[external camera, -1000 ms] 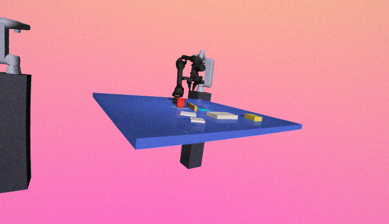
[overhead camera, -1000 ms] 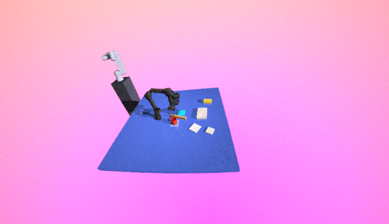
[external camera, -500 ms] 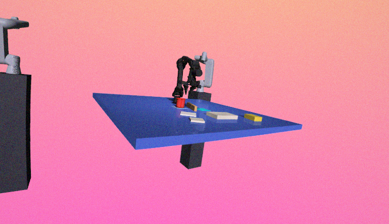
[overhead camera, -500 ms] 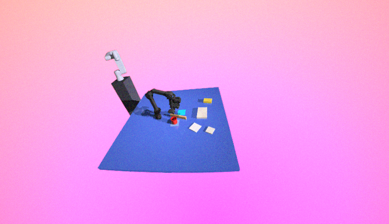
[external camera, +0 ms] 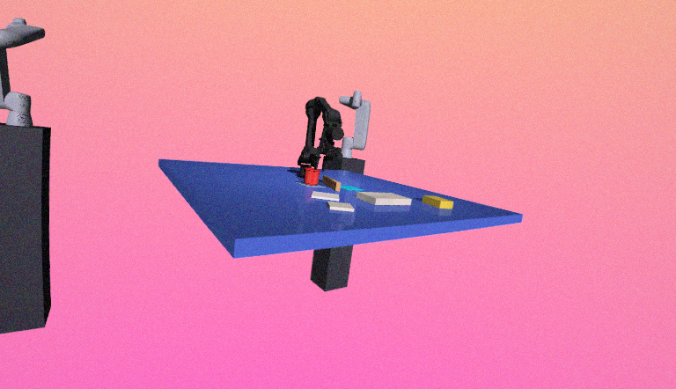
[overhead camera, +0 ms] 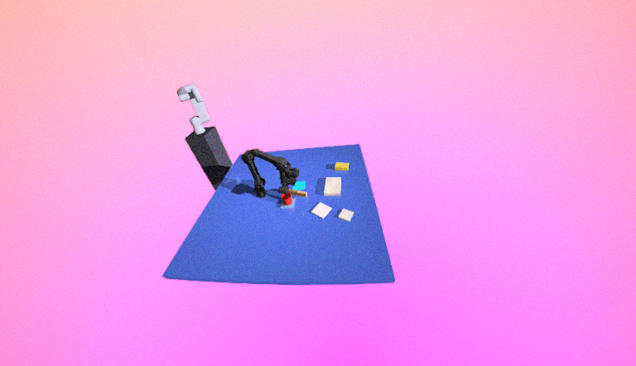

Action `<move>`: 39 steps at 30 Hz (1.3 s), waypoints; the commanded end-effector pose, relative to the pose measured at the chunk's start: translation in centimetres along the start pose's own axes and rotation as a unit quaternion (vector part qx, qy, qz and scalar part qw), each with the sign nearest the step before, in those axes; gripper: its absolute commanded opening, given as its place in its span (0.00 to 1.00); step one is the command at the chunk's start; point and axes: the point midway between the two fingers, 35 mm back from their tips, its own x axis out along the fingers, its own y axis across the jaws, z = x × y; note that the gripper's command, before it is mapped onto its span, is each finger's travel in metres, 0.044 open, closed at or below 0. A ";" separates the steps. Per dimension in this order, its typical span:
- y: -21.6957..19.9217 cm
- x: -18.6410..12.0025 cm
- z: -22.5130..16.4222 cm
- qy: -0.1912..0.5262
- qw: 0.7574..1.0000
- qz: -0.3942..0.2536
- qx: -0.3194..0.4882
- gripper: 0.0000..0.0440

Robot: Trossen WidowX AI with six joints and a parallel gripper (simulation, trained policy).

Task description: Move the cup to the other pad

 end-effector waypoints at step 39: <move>-0.6 1.1 2.1 -0.026 0.981 0.005 -0.194 0.00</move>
